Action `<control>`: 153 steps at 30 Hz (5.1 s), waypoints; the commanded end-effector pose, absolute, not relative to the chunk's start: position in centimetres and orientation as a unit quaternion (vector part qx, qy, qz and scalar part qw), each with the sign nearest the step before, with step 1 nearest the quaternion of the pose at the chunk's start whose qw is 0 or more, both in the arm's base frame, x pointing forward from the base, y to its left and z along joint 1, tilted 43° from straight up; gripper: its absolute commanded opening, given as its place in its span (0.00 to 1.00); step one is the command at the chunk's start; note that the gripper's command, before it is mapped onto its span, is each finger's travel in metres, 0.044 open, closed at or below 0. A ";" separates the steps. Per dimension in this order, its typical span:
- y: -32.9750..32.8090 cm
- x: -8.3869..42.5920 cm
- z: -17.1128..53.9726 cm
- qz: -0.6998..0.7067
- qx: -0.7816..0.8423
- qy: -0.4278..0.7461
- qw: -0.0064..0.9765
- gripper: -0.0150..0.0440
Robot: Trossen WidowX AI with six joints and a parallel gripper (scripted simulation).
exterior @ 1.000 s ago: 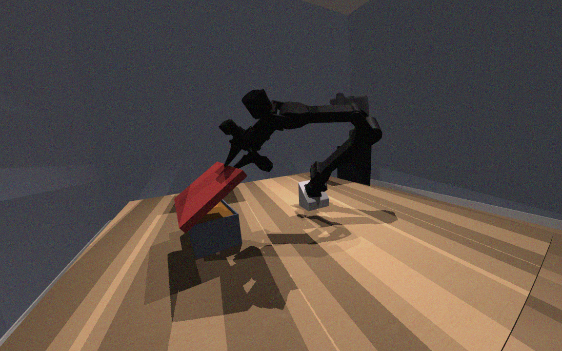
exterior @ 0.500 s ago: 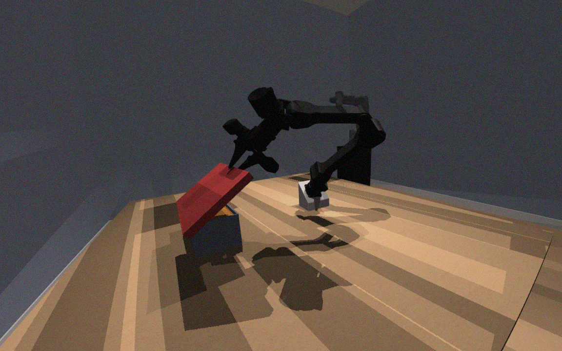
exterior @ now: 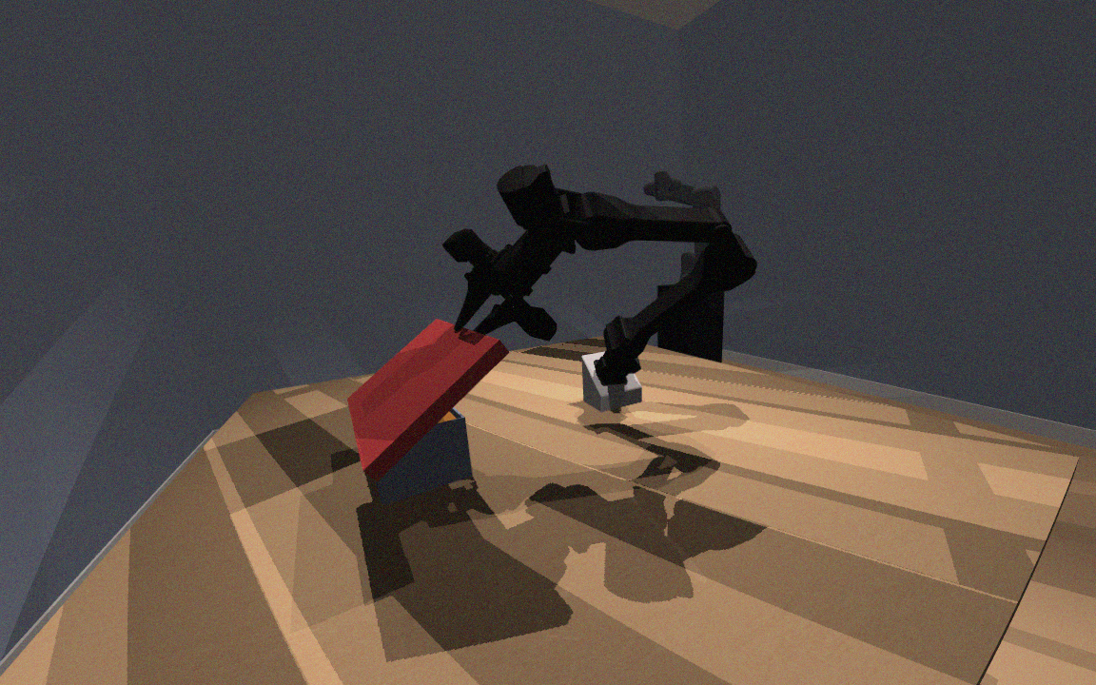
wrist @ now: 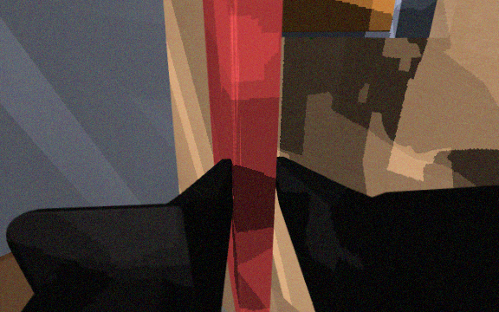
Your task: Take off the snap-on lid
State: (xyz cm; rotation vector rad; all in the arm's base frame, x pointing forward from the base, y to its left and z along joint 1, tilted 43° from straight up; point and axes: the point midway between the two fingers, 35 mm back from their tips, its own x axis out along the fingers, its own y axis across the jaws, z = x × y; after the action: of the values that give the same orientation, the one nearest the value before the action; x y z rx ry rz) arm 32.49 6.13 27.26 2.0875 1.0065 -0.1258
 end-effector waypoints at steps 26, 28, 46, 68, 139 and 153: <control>9.9 30.6 31.6 -0.046 0.827 0.391 0.401 0.25; 10.1 30.4 31.9 -0.046 0.827 0.391 0.401 0.25; 12.5 29.2 34.3 -0.045 0.827 0.390 0.401 0.25; 14.4 28.3 35.2 -0.044 0.828 0.390 0.400 0.25; 18.3 27.9 30.9 -0.043 0.829 0.390 0.399 0.25; 19.0 27.8 30.1 -0.043 0.829 0.390 0.399 0.25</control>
State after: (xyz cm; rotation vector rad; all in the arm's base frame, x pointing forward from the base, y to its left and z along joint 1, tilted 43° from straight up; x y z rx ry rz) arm 27.60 19.01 30.12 2.0883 1.0026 -0.1084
